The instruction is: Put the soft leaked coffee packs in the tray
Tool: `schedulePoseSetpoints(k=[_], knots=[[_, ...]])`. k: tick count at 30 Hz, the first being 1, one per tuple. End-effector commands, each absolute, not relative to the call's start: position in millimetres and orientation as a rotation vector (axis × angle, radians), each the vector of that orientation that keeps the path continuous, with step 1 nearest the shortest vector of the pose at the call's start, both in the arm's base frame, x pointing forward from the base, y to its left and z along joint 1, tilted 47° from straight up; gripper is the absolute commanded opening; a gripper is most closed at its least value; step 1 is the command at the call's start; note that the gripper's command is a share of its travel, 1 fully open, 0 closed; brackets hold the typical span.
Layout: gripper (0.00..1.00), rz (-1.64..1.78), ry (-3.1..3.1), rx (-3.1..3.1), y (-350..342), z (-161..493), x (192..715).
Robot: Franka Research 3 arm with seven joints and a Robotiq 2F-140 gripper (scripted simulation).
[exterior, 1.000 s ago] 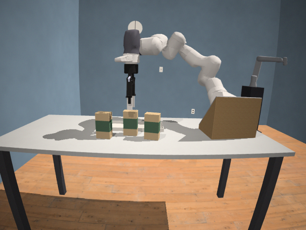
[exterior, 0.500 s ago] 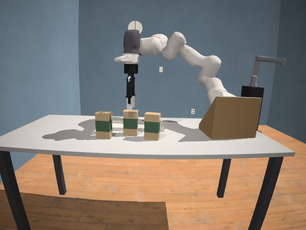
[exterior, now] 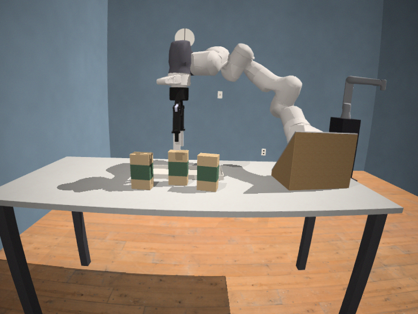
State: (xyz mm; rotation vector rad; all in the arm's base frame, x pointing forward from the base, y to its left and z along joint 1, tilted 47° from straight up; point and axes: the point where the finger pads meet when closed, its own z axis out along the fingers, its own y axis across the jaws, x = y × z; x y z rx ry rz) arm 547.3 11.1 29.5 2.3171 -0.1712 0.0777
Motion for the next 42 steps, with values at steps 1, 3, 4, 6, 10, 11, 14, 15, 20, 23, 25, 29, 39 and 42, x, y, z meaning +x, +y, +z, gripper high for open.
schedulePoseSetpoints(k=[1,3,4,6,10,11,14,15,20,23,25,29,39,42], knots=[[0.55,0.074,-0.159,2.318,11.3,28.3,546.9],[0.55,0.074,-0.159,2.318,11.4,28.2,546.9],[0.55,0.074,-0.159,2.318,11.4,28.1,546.8],[0.55,0.074,-0.159,2.318,11.7,27.8,546.7],[0.55,0.074,-0.159,2.318,12.0,27.5,546.5],[0.55,0.074,-0.159,2.318,12.0,27.5,546.5],[0.55,0.074,-0.159,2.318,12.0,27.5,546.5],[0.55,0.074,-0.159,2.318,12.0,27.5,546.5],[0.55,0.074,-0.159,2.318,11.9,27.5,546.5],[0.55,0.074,-0.159,2.318,11.5,27.1,546.6],[0.55,0.074,-0.159,2.318,10.9,26.5,546.6],[0.55,0.074,-0.159,2.318,8.2,24.0,546.6],[0.55,0.074,-0.159,2.318,-2.2,14.3,546.6],[0.55,0.074,-0.159,2.318,-7.4,9.4,546.7]])
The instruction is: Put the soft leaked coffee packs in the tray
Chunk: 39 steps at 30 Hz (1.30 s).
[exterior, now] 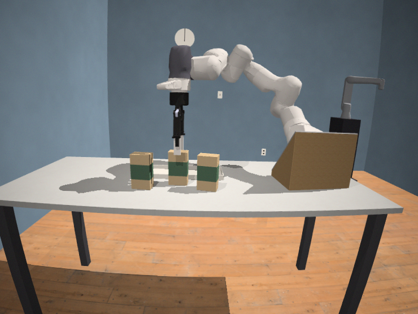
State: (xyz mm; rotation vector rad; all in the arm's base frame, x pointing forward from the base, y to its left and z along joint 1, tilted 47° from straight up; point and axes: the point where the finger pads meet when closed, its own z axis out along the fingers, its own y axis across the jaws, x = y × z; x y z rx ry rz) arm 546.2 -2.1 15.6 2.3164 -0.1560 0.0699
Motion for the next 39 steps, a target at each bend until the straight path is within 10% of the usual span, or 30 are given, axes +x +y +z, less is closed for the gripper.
schedulePoseSetpoints(k=[1,39], knots=[[0.55,0.074,-0.159,2.318,-9.2,7.7,546.7],[0.55,0.074,-0.159,2.318,-34.7,-16.1,546.8]])
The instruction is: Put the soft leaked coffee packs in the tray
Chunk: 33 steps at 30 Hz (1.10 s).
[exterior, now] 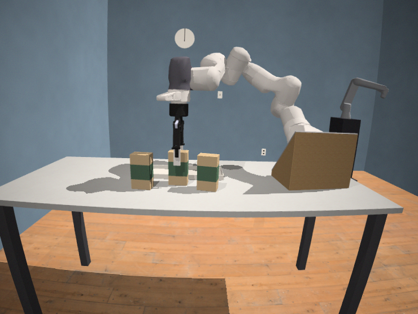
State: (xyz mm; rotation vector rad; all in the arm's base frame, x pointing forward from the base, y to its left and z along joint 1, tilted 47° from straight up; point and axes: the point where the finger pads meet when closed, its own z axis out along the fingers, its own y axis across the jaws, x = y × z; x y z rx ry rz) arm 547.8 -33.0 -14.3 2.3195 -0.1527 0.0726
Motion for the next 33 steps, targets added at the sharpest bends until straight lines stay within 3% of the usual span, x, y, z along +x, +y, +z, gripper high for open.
schedulePoseSetpoints(k=[1,25,26,33], knots=[[0.55,0.074,-0.159,2.318,-34.7,-16.1,546.8],[0.55,0.074,-0.159,2.318,-34.7,-16.1,546.8],[0.25,0.074,-0.159,2.318,-34.7,-16.1,546.8],[0.25,0.074,-0.159,2.318,-34.7,-16.1,546.8]])
